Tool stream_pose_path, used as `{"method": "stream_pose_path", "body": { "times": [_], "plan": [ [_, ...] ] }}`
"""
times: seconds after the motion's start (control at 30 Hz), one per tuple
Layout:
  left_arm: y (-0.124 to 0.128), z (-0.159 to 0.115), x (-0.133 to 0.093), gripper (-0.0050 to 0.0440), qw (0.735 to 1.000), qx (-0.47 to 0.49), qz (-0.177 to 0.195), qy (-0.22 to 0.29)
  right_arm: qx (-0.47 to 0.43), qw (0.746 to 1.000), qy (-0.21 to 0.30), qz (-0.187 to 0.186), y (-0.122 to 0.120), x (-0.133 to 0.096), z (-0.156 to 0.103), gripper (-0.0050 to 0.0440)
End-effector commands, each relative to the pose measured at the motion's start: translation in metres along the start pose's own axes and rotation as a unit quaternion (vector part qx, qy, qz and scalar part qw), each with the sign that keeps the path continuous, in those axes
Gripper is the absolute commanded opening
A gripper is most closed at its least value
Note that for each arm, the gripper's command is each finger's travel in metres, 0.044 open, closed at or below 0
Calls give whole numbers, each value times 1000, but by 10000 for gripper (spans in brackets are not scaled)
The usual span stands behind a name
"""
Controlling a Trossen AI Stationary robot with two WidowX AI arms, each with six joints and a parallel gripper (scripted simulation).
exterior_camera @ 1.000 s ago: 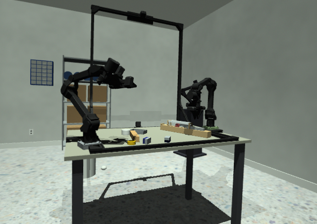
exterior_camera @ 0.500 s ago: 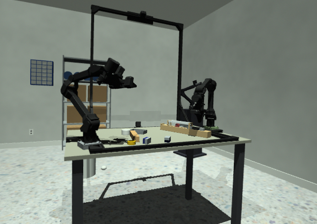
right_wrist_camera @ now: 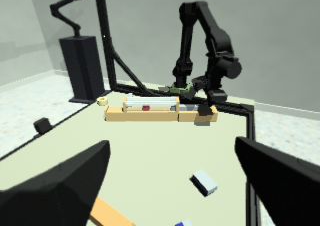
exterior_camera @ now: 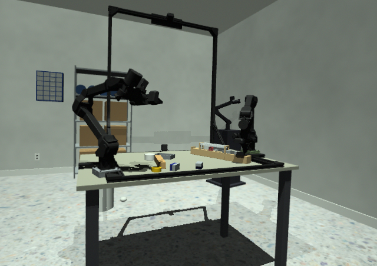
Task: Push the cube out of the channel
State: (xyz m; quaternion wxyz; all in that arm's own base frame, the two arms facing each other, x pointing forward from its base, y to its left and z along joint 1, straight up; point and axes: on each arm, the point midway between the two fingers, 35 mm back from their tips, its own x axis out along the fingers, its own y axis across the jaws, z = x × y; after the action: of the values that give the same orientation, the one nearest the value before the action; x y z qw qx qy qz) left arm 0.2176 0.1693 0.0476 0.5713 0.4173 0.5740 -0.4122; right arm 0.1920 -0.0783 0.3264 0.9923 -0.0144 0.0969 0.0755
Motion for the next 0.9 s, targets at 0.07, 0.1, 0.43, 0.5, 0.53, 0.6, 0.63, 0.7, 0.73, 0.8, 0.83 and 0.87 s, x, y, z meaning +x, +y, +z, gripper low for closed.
{"method": "stream_pose_path", "body": {
  "times": [0.07,0.1,0.43,0.5,0.53,0.6,0.63,0.7,0.73,0.8,0.83,0.87],
  "plan": [
    [-2,7,3,0,1000,1,-2,-4,-2,1000,1,-2,-1,0,0,400],
    [-2,9,3,0,1000,1,-2,-4,-2,1000,1,-2,-1,0,0,400],
    [-2,21,3,0,1000,1,-2,-4,-2,1000,1,-2,-1,0,0,400],
    [-2,24,3,0,1000,1,-2,-4,-2,1000,1,-2,-1,0,0,400],
    [-2,26,3,0,1000,1,-2,-4,-2,1000,1,-2,-1,0,0,400],
    [-2,29,3,0,1000,1,-2,-4,-2,1000,1,-2,-1,0,0,400],
    [-2,30,3,0,1000,1,-2,-4,-2,1000,1,-2,-1,0,0,400],
    [-2,33,3,0,1000,1,-2,-4,-2,1000,1,-2,-1,0,0,400],
    [-2,35,3,0,1000,1,-2,-4,-2,1000,1,-2,-1,0,0,400],
    [-2,38,3,0,1000,1,-2,-4,-2,1000,1,-2,-1,0,0,400],
    [-2,38,3,0,1000,1,-2,-4,-2,1000,1,-2,-1,0,0,400],
    [-2,38,3,0,1000,1,-2,-4,-2,1000,1,-2,-1,0,0,400]
  ]
}}
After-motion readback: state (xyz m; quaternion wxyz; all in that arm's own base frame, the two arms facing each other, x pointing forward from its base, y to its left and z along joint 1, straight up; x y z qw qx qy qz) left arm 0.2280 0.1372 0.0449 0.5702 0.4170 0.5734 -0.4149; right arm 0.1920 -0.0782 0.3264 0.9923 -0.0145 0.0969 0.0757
